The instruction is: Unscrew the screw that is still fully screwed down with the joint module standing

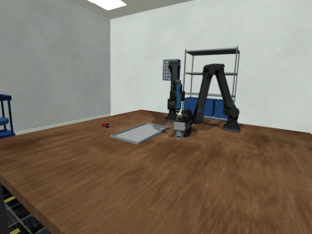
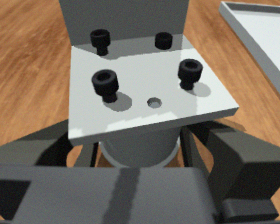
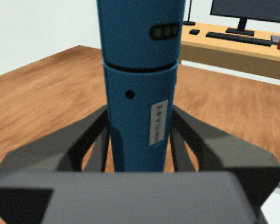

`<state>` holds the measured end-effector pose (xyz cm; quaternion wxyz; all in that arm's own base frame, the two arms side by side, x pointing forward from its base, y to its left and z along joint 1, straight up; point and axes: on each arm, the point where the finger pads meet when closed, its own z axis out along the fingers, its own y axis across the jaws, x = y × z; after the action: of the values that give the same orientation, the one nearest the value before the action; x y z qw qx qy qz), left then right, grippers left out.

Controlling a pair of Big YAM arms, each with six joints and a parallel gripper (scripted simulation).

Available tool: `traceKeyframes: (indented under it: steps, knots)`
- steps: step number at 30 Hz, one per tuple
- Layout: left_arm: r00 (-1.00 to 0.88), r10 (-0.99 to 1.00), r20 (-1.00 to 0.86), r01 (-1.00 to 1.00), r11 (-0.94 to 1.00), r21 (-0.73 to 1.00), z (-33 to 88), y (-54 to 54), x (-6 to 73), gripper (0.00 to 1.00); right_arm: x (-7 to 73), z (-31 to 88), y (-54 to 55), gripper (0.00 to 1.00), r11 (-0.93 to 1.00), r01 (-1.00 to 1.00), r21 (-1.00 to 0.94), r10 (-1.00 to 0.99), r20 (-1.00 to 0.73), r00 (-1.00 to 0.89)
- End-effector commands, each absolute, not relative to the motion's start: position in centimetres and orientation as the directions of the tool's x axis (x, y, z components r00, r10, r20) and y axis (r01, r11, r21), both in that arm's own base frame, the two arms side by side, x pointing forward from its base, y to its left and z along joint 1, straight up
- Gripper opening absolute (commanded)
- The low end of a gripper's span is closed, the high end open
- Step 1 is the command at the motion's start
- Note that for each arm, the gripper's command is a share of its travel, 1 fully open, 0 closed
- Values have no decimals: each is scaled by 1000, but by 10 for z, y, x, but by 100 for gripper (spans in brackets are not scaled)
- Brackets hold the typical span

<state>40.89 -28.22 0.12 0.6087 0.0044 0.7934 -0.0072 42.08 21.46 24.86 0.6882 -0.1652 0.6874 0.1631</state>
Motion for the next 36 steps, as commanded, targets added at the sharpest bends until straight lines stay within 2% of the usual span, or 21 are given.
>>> traceKeyframes:
  steps: [1,36]
  knots:
    - [-241,-14,-970,19,1000,-20,8,-288,413,59,418,272,219,42,888,-459,-12,22,-997,68]
    - [-241,-14,-970,19,1000,-20,8,-288,413,59,418,264,220,42,888,-460,-12,25,-997,75]
